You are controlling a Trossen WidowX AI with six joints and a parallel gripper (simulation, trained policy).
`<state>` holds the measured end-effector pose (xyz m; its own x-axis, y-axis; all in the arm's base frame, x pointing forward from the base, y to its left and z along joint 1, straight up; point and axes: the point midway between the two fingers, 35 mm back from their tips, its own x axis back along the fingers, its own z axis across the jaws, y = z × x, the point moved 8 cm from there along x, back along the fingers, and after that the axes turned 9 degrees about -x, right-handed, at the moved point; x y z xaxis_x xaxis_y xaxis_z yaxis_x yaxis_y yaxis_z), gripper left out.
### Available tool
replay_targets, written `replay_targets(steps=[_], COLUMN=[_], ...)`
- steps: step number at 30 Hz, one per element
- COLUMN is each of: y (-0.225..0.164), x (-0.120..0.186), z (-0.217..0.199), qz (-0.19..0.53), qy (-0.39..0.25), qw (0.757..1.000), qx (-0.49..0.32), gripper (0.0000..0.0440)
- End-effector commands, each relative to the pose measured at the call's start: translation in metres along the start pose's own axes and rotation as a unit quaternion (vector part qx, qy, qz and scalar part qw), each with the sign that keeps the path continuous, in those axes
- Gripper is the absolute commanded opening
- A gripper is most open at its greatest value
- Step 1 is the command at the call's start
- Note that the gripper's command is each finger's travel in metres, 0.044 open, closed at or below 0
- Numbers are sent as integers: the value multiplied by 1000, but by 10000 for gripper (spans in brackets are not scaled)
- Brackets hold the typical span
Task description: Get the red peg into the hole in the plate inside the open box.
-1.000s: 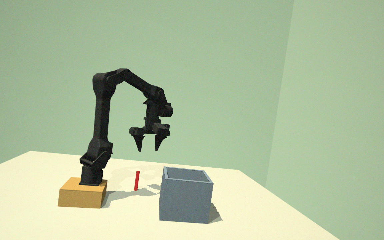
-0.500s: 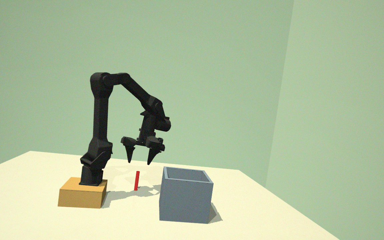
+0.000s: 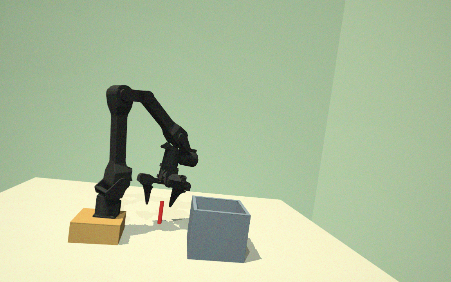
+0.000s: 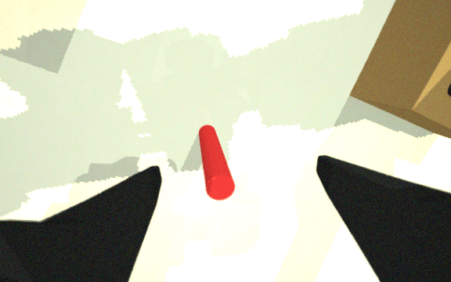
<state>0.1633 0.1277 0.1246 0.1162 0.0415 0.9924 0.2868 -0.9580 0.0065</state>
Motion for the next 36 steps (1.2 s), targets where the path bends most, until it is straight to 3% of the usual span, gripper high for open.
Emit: replay_targets(steps=[1, 5, 20, 36], y=[2, 3, -1, -1], x=[-9, -18, -34, 18], z=[0, 1, 17, 28], qz=[1, 3, 24, 83], qy=[-4, 0, 17, 100], qw=[1000, 1000, 1000, 991], qx=[-12, -21, -5, -23], gripper=[418, 381, 16, 0])
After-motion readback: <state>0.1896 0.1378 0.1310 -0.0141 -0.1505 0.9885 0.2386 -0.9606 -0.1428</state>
